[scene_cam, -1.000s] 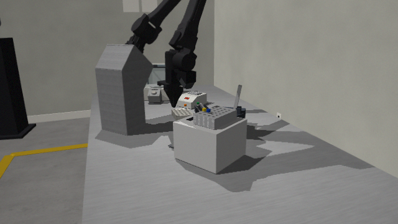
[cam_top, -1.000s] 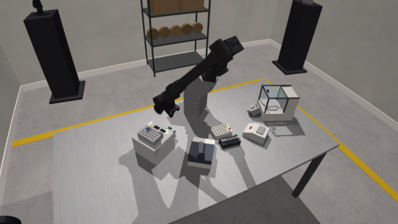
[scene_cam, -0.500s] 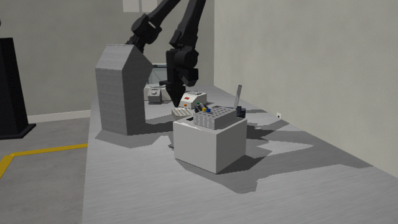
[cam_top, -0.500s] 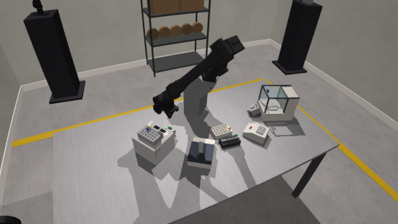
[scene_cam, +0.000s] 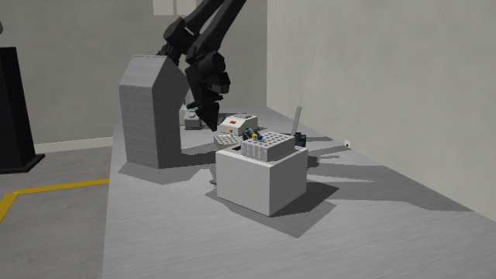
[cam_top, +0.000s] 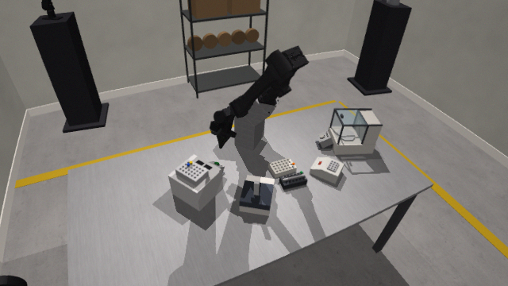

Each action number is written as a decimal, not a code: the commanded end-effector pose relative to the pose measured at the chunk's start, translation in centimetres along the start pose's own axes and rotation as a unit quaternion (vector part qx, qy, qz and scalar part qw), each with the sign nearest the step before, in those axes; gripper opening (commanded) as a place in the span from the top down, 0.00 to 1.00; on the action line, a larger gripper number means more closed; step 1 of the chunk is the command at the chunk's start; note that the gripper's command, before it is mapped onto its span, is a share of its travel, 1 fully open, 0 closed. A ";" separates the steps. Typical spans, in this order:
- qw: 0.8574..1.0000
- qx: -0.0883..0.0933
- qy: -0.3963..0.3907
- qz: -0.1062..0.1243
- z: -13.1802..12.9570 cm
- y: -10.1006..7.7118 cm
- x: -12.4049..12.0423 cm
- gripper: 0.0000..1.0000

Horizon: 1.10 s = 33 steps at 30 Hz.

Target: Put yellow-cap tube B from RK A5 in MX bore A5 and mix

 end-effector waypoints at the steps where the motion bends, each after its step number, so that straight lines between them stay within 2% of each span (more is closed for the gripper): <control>1: 0.999 -0.009 0.018 -0.044 -0.5 0.1 -0.3 1.00; 2: 0.998 -0.009 0.013 -0.053 -0.4 0.1 -0.6 1.00; 5: 0.998 -0.011 0.019 -0.057 -0.7 -0.3 -1.0 1.00; 15: 0.998 -0.009 0.020 -0.057 -0.3 -0.9 -2.6 1.00; 33: 0.998 -0.008 0.005 -0.056 -0.1 -0.6 -2.1 1.00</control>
Point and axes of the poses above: the point where the finger pads meet when closed, its own y axis out along the fingers, its own z axis across the jaws, x = y × z, the point moved 5 cm from there along -y, back along the fingers, and after that the axes turned 8 degrees about -y, right-handed, at the moved point
